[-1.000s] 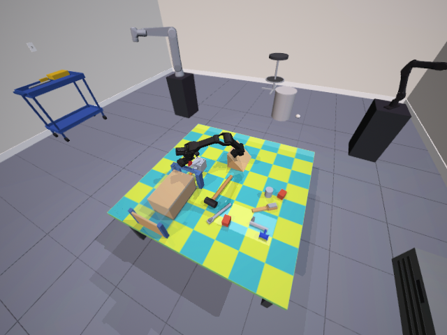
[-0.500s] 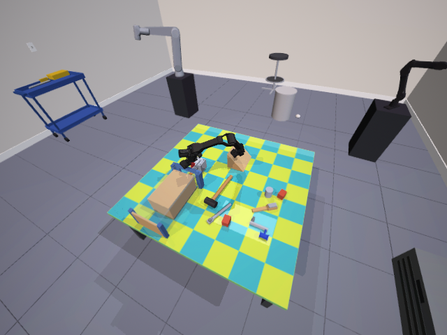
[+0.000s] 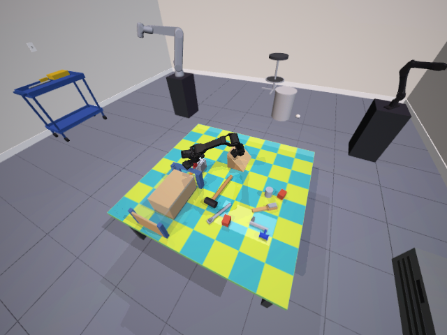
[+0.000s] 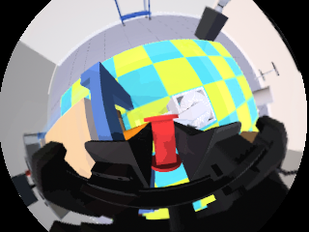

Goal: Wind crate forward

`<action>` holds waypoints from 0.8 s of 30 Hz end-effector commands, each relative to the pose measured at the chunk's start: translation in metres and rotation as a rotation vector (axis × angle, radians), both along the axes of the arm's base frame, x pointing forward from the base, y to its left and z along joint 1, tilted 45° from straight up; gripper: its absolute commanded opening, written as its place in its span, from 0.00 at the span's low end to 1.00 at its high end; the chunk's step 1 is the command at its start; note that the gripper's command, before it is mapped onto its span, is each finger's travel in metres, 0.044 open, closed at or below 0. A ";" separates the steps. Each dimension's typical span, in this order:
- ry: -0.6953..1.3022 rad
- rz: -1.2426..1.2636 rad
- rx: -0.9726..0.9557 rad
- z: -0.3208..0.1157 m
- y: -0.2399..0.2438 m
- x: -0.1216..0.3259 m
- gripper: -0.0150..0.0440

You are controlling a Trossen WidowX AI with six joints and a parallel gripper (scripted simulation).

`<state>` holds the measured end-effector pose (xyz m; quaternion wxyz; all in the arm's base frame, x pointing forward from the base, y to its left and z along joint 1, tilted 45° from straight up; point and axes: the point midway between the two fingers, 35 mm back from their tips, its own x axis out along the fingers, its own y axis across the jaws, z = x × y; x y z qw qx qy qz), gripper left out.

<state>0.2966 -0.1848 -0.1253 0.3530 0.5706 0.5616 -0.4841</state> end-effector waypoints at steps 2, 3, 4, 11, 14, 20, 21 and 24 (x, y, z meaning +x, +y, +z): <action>0.006 0.003 0.026 0.011 0.014 -0.004 0.25; 0.006 0.003 0.026 0.012 0.016 -0.005 0.25; 0.006 0.003 0.026 0.013 0.016 -0.006 0.25; 0.006 0.003 0.027 0.020 0.024 -0.011 0.25; 0.007 0.003 0.027 0.023 0.026 -0.013 0.25; 0.007 0.003 0.028 0.028 0.032 -0.019 0.25; 0.007 0.003 0.028 0.029 0.033 -0.021 0.25; 0.007 0.003 0.028 0.031 0.035 -0.023 0.25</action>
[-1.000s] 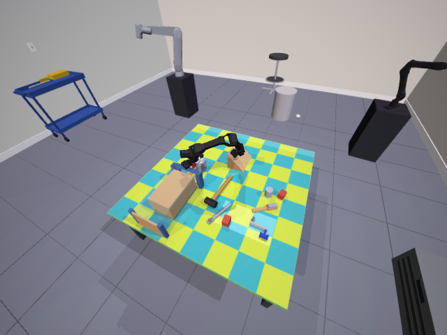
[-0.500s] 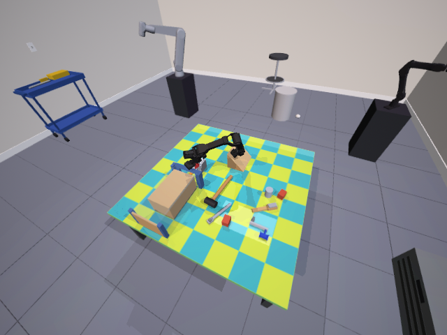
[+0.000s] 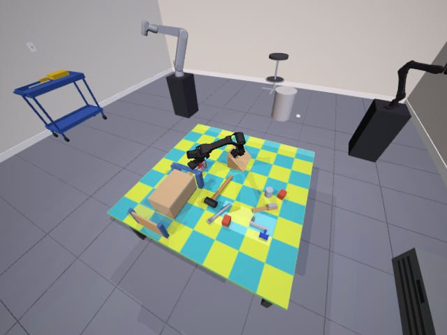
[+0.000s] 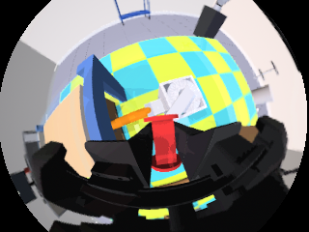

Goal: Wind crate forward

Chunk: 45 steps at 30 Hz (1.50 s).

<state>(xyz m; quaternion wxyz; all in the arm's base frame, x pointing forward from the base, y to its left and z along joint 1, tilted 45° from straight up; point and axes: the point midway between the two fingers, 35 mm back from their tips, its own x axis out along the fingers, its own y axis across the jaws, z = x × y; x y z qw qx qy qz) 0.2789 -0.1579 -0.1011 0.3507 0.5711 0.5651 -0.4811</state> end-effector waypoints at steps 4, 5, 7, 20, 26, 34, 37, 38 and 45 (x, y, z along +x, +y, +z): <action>0.007 -0.001 0.019 0.010 0.012 -0.010 0.25; 0.007 -0.001 0.019 0.011 0.012 -0.012 0.25; 0.007 -0.001 0.019 0.012 0.014 -0.014 0.25; 0.008 -0.001 0.019 0.020 0.022 -0.031 0.25; 0.009 -0.001 0.020 0.023 0.025 -0.040 0.25; 0.010 -0.001 0.020 0.027 0.027 -0.052 0.25; 0.010 -0.001 0.020 0.028 0.028 -0.057 0.25; 0.010 -0.001 0.020 0.028 0.028 -0.058 0.25; 0.011 -0.001 0.020 0.029 0.029 -0.069 0.25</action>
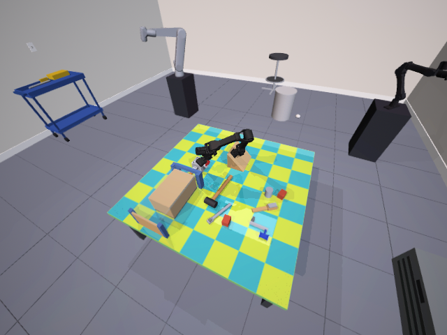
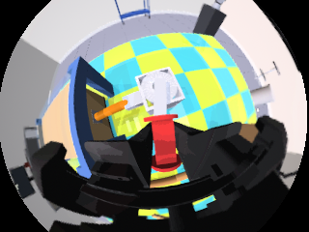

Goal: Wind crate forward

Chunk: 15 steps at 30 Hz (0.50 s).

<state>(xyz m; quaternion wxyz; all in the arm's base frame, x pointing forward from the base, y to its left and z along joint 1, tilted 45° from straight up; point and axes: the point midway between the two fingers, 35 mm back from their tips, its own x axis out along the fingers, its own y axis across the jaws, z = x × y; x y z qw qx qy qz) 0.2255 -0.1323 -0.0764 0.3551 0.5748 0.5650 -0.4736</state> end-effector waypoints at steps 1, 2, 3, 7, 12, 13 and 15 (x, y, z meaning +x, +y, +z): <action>0.028 -0.006 0.014 0.005 0.004 -0.017 0.25; 0.028 -0.006 0.014 0.005 0.004 -0.019 0.25; 0.028 -0.006 0.014 0.005 0.004 -0.020 0.25; 0.029 -0.006 0.014 0.005 0.004 -0.027 0.25; 0.029 -0.006 0.013 0.005 0.003 -0.035 0.25; 0.030 -0.006 0.013 0.005 0.003 -0.036 0.25; 0.030 -0.006 0.013 0.005 0.003 -0.040 0.25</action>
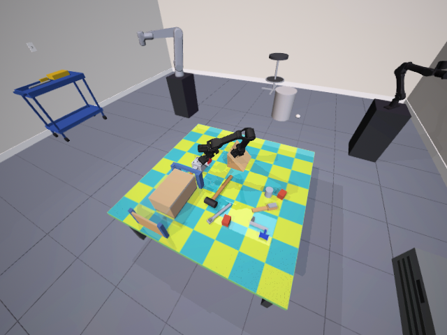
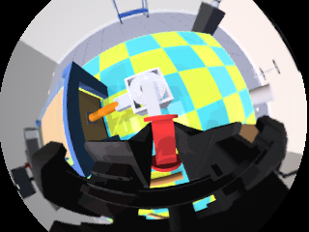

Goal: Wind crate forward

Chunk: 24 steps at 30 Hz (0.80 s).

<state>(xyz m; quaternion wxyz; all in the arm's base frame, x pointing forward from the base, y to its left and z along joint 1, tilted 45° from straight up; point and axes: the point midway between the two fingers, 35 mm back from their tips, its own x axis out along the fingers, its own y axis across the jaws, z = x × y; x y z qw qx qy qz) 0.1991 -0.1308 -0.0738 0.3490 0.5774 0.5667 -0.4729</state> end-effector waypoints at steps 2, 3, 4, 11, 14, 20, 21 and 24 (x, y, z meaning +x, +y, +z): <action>0.025 0.001 0.002 0.002 0.001 -0.016 0.25; 0.025 0.001 0.002 0.002 0.000 -0.018 0.25; 0.025 0.001 0.002 0.002 0.000 -0.020 0.25; 0.026 0.001 0.001 0.000 -0.002 -0.031 0.25; 0.026 0.001 0.001 -0.001 -0.004 -0.035 0.25; 0.027 0.001 0.001 -0.004 -0.007 -0.044 0.25; 0.027 0.001 0.001 -0.004 -0.007 -0.046 0.25; 0.027 0.001 0.000 -0.005 -0.009 -0.050 0.25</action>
